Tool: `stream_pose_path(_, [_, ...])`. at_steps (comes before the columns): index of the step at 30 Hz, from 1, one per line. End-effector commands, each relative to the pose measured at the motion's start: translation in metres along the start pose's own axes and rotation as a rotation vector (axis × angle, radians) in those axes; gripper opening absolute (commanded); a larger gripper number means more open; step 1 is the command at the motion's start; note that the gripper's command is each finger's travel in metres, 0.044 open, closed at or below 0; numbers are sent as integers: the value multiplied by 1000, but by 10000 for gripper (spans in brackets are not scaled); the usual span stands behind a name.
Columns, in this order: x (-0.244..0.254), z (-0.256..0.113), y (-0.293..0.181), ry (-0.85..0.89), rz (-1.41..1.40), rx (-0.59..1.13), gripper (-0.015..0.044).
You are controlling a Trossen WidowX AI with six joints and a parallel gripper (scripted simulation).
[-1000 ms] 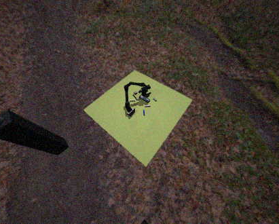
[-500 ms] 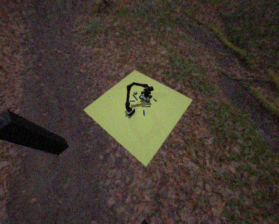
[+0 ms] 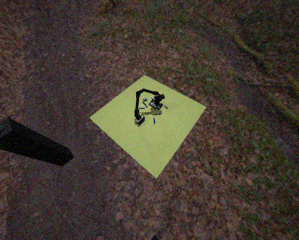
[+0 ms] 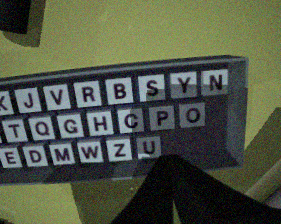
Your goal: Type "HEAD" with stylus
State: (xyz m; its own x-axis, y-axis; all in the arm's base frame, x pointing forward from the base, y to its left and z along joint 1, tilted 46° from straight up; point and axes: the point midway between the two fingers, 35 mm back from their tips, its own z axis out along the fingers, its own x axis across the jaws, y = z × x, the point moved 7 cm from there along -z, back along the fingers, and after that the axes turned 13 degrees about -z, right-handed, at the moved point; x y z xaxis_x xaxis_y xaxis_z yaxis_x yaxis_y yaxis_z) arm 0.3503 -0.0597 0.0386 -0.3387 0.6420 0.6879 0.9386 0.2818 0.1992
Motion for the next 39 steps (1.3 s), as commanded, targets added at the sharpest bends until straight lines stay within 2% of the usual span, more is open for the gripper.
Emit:
stream_pose_path(1, [15, 1, -11, 0, -1, 3, 0])
stream_pose_path(10, [18, 1, -10, 0, -1, 3, 0])
stream_pose_path(16, [84, 1, 5, 3, 0, 3, 0])
stream_pose_path(29, [86, 1, 6, 4, 0, 3, 0])
stream_pose_path(31, [86, -8, 6, 2, 0, 3, 0])
stream_pose_path(35, [86, -56, 6, 1, 0, 4, 0])
stream_pose_path(39, [85, -57, 6, 1, 1, 1, 0])
